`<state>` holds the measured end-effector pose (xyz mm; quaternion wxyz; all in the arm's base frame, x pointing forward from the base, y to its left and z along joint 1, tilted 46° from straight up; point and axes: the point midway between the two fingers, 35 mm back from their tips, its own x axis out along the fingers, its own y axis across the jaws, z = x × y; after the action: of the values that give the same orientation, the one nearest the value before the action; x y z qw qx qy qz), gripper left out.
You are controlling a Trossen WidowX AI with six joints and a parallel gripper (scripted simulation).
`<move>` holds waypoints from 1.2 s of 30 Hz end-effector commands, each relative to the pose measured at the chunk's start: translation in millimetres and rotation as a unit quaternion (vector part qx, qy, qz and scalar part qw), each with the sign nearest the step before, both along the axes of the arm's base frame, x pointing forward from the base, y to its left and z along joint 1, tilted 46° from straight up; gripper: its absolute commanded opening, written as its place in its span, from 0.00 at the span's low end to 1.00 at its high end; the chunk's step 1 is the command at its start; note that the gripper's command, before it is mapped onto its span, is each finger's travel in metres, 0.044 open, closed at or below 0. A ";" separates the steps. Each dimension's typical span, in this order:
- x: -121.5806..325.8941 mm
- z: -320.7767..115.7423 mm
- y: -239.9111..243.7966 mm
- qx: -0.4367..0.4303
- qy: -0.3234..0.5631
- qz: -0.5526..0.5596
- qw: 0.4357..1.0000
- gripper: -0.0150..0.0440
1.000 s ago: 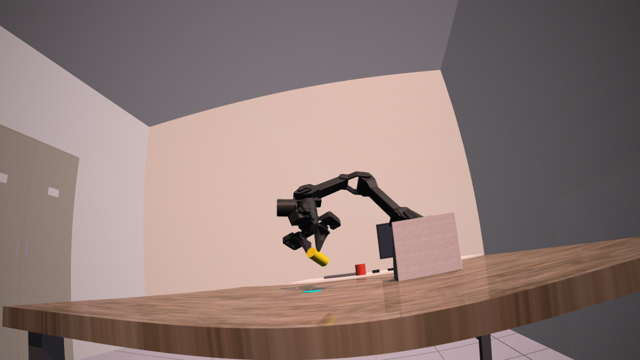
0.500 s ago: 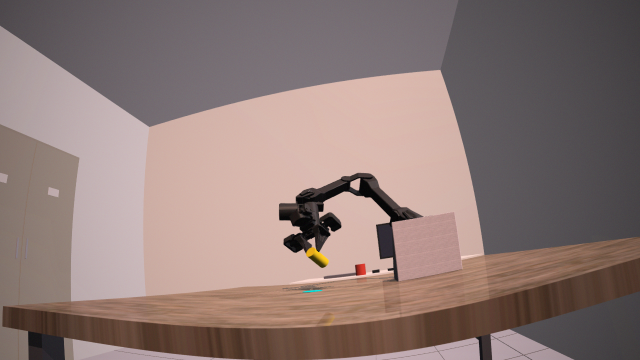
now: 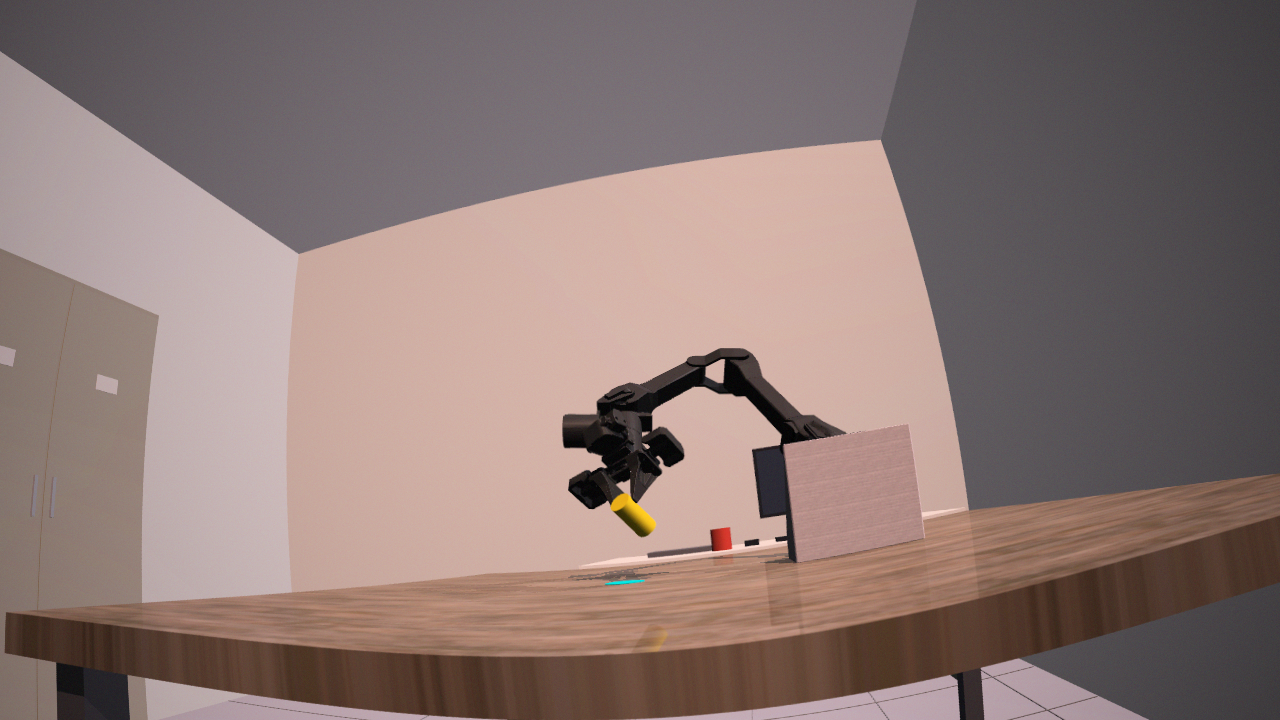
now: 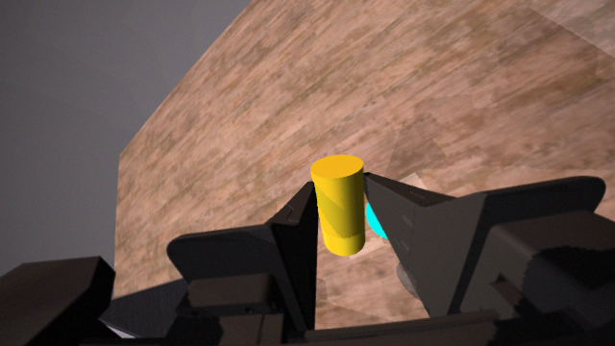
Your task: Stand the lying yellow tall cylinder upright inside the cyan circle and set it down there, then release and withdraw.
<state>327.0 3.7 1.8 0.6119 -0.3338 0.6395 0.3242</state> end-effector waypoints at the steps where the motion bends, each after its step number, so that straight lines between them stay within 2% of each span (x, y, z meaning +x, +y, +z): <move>1: 0.7 1.2 0.6 0.016 -0.010 0.004 1.000 0.43; 36: 3.0 7.9 -1.6 0.119 -0.089 0.030 0.988 0.43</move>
<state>329.1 1.6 7.5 0.6841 -0.3058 0.5424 0.3799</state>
